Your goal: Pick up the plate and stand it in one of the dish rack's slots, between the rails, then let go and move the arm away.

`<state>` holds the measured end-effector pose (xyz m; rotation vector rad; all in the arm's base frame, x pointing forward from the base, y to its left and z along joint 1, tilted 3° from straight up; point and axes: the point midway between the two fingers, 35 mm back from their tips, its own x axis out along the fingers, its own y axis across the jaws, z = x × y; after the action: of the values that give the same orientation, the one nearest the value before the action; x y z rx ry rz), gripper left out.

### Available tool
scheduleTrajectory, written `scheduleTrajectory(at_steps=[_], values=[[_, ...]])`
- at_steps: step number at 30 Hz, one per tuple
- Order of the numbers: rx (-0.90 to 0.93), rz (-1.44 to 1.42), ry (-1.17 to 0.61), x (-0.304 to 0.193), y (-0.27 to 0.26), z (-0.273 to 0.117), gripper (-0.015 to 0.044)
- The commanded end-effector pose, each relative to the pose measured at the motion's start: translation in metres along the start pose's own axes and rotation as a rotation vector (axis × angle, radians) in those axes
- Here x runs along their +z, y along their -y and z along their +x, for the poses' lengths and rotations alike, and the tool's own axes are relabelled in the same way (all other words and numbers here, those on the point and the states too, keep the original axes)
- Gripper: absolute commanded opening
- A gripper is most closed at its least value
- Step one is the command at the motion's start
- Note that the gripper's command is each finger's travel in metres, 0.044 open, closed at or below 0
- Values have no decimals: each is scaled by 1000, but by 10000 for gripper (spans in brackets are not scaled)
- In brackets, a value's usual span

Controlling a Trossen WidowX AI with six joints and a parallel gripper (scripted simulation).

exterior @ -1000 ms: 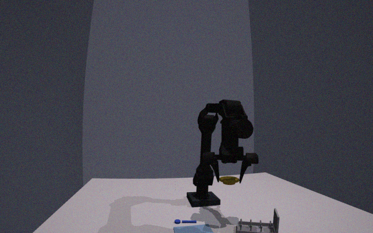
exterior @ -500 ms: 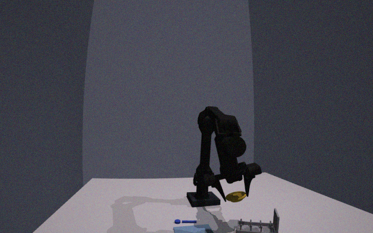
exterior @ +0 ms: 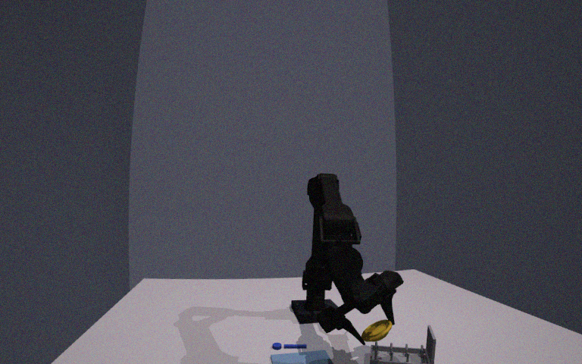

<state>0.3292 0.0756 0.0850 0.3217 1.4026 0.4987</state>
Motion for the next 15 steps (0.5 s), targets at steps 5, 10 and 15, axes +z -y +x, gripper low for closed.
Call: scheduleTrajectory(at_steps=[5,10,15], values=[[151,-158,89,1,12,20,0],[223,-249,157,0,19,28,0],[285,-338,231,-3,25,34,0]])
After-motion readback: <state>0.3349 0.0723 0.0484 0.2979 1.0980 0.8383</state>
